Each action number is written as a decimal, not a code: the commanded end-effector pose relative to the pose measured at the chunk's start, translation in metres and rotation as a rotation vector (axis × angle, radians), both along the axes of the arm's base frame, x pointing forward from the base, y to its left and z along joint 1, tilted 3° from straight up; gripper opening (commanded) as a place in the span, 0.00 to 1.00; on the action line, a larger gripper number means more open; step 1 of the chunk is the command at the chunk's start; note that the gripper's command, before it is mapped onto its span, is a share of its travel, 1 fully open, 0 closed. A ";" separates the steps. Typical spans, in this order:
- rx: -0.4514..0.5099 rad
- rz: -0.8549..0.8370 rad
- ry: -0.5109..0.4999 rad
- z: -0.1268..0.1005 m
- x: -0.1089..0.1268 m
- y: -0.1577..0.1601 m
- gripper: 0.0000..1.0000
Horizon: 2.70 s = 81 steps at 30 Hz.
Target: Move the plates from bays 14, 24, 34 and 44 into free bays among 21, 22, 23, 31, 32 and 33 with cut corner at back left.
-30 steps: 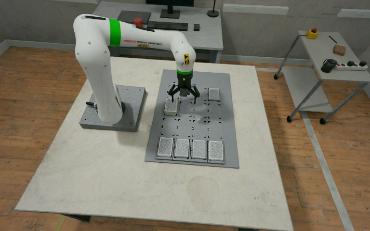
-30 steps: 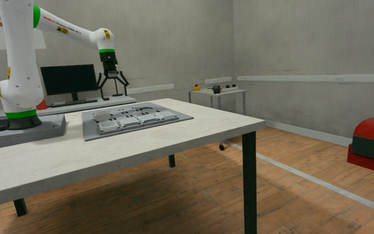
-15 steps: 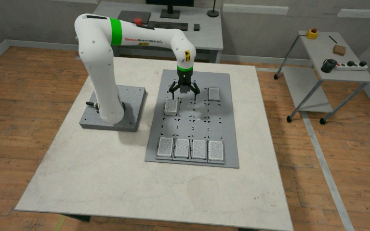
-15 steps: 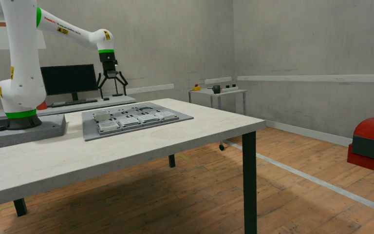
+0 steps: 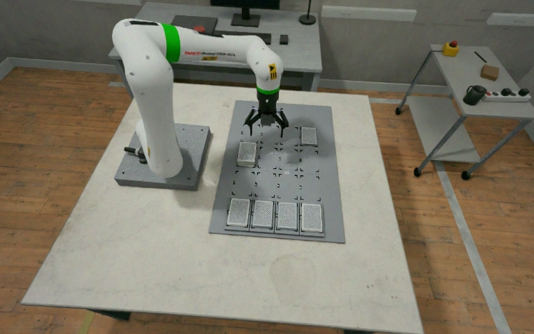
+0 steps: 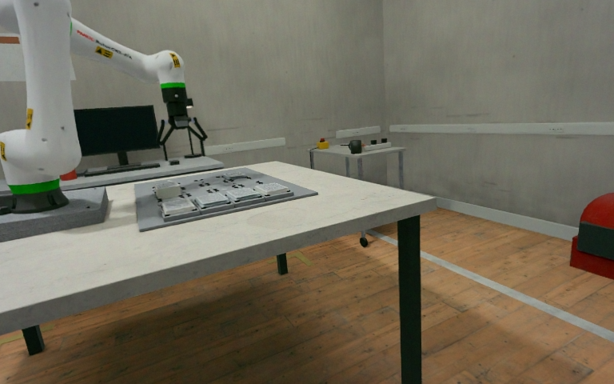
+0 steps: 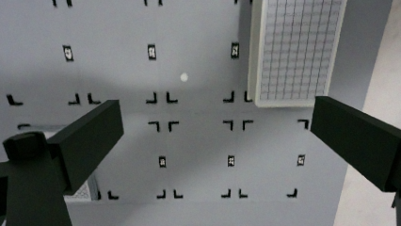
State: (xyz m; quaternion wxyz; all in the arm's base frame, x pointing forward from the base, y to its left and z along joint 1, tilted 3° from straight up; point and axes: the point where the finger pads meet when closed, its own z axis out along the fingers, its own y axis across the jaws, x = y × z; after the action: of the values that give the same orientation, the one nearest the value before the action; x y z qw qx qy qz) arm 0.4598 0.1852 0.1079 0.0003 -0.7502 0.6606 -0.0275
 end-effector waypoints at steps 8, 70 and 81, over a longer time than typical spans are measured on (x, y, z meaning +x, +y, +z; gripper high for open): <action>0.000 0.000 -0.002 -0.001 -0.004 0.035 1.00; 0.000 0.000 -0.002 -0.002 -0.002 0.084 1.00; 0.000 0.000 -0.002 -0.001 0.034 0.088 1.00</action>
State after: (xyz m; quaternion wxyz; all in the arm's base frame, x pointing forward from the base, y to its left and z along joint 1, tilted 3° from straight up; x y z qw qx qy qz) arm 0.4855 0.2722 0.1059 0.0005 -0.7502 0.6606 -0.0281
